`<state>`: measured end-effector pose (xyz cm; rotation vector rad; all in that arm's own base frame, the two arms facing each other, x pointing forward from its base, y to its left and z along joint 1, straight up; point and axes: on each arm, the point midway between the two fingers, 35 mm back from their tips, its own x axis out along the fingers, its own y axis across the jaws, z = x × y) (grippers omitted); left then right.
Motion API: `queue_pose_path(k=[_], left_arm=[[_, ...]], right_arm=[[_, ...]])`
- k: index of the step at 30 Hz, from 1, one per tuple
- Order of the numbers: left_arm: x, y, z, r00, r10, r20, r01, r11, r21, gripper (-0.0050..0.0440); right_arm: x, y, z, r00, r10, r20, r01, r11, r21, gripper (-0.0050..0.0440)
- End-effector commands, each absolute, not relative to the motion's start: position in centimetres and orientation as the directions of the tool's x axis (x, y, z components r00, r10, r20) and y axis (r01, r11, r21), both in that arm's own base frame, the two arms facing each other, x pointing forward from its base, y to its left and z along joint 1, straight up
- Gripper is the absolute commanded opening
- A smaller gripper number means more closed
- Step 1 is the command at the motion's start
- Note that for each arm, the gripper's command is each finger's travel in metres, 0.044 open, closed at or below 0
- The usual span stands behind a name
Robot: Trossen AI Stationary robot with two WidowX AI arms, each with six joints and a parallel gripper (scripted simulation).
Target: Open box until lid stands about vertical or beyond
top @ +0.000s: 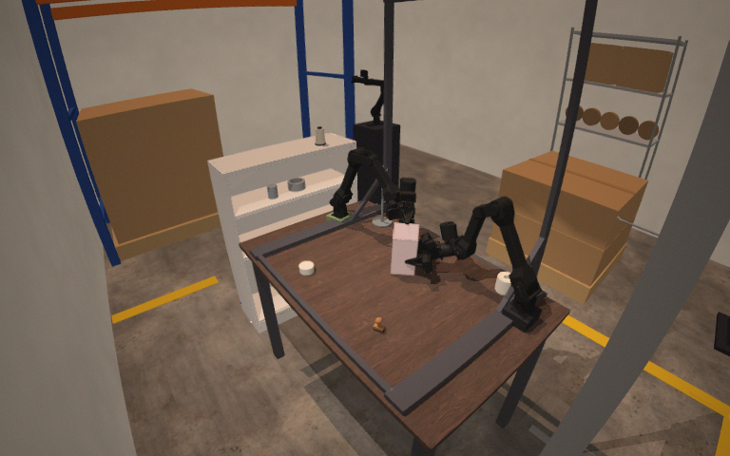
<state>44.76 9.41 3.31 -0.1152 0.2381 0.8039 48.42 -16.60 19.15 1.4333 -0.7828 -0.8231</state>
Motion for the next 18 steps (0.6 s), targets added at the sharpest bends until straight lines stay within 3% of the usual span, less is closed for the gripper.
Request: queue_pose_path(k=[1, 18], left_arm=[[45.26, 9.17, 4.29, 0.684, 0.689, -0.24, -0.713, 0.701, -0.022, 0.0315], [45.26, 9.17, 4.29, 0.684, 0.689, -0.24, -0.713, 0.701, -0.022, 0.0315]], right_arm=[[48.65, -17.23, 20.58, 0.517, -0.856, -0.011, -0.016, -0.023, 1.0, 0.005], [48.74, -17.39, 20.63, 0.517, -0.856, -0.012, -0.016, -0.023, 1.0, 0.005]])
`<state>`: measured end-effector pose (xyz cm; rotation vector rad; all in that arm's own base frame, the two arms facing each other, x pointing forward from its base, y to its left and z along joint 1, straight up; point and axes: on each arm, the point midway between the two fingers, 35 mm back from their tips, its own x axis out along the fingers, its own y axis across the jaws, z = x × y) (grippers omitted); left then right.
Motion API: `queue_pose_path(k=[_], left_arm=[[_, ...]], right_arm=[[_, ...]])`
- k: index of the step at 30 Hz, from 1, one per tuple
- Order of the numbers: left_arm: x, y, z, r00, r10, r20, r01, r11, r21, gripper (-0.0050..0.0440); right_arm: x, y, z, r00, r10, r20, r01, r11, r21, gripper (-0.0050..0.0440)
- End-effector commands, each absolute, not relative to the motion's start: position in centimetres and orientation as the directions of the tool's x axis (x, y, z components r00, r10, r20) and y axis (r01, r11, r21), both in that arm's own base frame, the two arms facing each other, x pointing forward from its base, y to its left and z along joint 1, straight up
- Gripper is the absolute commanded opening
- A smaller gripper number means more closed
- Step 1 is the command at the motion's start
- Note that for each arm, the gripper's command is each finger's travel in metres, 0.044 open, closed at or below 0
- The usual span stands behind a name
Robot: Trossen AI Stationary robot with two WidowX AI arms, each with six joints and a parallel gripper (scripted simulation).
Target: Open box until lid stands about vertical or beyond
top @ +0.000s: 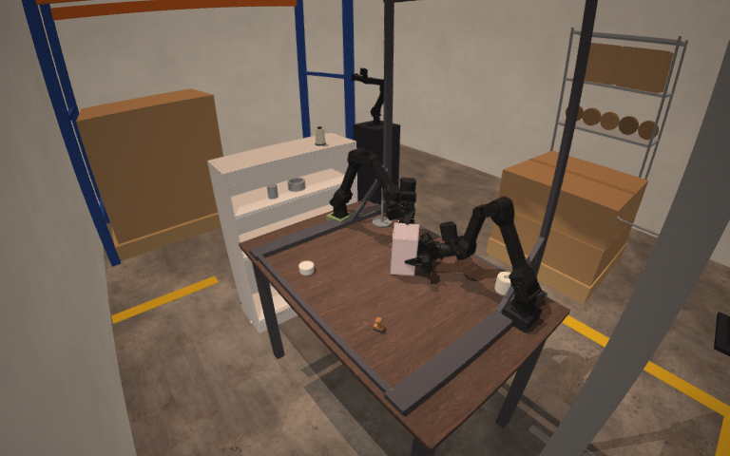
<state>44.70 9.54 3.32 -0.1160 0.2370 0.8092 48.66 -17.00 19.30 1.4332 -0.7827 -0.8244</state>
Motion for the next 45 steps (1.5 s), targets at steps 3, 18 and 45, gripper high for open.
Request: queue_pose_path(k=[3, 18, 45], left_arm=[[45.3, 9.2, 4.3, 0.684, 0.689, -0.24, -0.713, 0.701, -0.022, 0.0315], [45.3, 9.2, 4.3, 0.684, 0.689, -0.24, -0.713, 0.701, -0.022, 0.0315], [45.3, 9.2, 4.3, 0.684, 0.689, -0.24, -0.713, 0.701, -0.022, 0.0315]], right_arm=[[48.7, -17.4, 20.6, 0.517, -0.856, -0.012, -0.016, -0.023, 1.0, 0.005], [48.7, -17.0, 20.6, 0.517, -0.856, -0.017, -0.013, -0.028, 1.0, 0.005], [49.1, -15.1, 20.1, 0.546, -0.814, -0.196, 0.075, -0.185, 0.98, 0.005]])
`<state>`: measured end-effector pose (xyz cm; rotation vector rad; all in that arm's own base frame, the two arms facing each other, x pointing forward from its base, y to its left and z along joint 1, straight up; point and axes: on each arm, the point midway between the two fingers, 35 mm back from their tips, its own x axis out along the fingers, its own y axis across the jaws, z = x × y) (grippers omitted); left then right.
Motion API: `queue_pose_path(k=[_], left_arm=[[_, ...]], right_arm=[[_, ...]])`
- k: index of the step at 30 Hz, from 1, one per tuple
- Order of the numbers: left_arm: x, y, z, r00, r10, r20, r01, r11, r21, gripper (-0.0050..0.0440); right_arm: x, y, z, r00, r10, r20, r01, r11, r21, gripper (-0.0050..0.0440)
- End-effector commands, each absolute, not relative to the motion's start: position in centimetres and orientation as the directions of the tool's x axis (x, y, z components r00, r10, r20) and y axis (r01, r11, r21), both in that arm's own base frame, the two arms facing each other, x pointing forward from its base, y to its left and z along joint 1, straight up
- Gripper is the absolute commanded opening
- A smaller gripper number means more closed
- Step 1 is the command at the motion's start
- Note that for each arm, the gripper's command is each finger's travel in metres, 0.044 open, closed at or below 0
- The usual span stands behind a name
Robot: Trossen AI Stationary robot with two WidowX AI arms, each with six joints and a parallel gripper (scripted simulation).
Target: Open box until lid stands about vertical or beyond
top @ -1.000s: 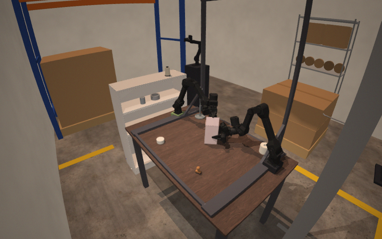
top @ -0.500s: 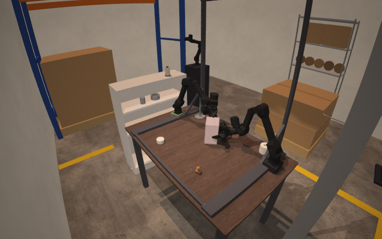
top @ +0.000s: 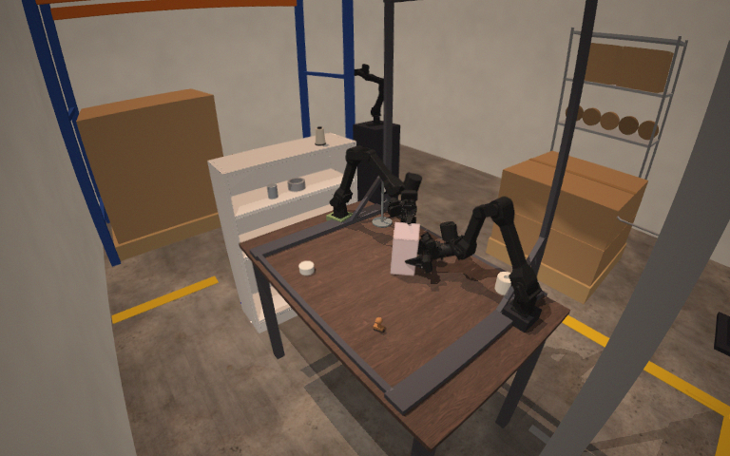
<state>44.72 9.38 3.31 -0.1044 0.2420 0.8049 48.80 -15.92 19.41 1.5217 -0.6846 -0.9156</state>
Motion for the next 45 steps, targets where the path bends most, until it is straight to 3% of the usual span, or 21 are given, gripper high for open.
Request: queue_pose_path(k=[1, 45], left_arm=[[45.3, 9.2, 4.3, 0.684, 0.689, -0.24, -0.713, 0.701, -0.022, 0.0315], [45.3, 9.2, 4.3, 0.684, 0.689, -0.24, -0.713, 0.701, -0.022, 0.0315]], right_arm=[[49.1, -15.1, 20.1, 0.546, -0.814, -0.196, 0.075, -0.185, 0.98, 0.005], [46.5, -12.5, 19.8, 0.488, -0.755, -0.437, 0.196, -0.393, 0.898, 0.005]])
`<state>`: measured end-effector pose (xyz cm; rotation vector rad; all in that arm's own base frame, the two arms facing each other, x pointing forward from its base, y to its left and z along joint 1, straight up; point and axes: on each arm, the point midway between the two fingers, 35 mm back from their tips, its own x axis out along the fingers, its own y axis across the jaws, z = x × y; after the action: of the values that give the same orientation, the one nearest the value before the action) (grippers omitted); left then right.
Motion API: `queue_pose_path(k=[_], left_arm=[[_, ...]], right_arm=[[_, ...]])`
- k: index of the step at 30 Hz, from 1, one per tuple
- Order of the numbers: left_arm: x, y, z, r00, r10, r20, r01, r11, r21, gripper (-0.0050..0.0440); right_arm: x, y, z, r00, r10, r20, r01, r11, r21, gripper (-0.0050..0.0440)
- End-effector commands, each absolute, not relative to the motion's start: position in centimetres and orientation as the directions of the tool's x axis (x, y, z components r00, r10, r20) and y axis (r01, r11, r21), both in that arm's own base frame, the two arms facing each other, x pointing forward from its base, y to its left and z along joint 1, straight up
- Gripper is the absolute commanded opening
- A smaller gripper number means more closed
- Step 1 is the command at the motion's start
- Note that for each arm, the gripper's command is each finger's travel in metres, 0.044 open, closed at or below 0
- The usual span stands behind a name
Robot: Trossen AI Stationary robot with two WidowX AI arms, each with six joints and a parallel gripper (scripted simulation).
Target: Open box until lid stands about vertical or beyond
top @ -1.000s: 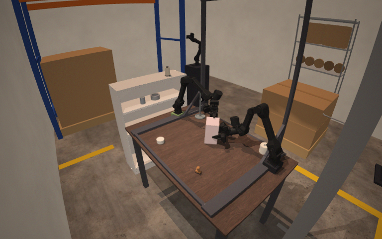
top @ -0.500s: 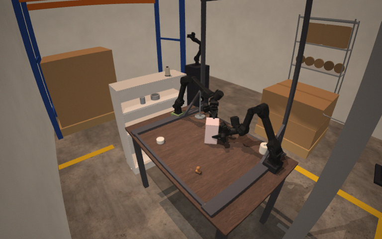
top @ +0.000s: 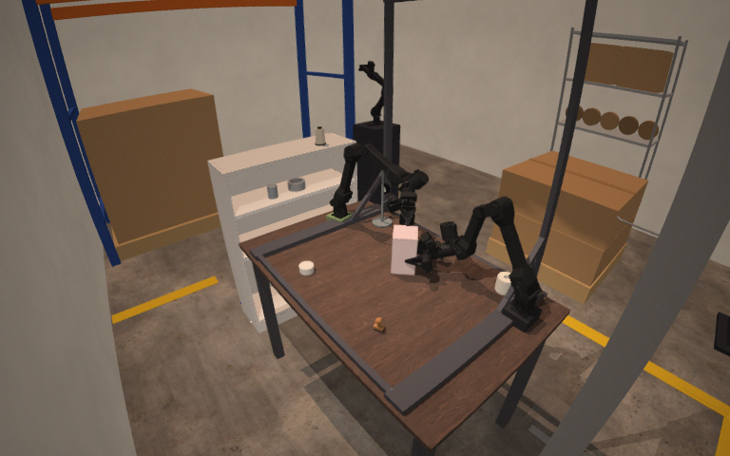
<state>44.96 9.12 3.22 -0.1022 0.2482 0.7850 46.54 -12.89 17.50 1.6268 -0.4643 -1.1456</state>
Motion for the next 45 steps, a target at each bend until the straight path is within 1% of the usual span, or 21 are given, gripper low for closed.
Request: queue_pose_path(k=[1, 14, 45], left_arm=[[45.3, 9.2, 4.3, 0.684, 0.689, -0.24, -0.713, 0.701, -0.022, 0.0315], [45.3, 9.2, 4.3, 0.684, 0.689, -0.24, -0.713, 0.701, -0.022, 0.0315], [45.3, 9.2, 4.3, 0.684, 0.689, -0.24, -0.713, 0.701, -0.022, 0.0315]], right_arm=[[46.4, -12.4, 19.8, 0.486, -0.754, -0.441, 0.198, -0.397, 0.896, 0.005], [45.7, -11.9, 19.8, 0.47, -0.746, -0.472, 0.212, -0.423, 0.881, 0.005], [45.7, -11.9, 17.9, 0.469, -0.746, -0.472, 0.212, -0.424, 0.881, 0.005]])
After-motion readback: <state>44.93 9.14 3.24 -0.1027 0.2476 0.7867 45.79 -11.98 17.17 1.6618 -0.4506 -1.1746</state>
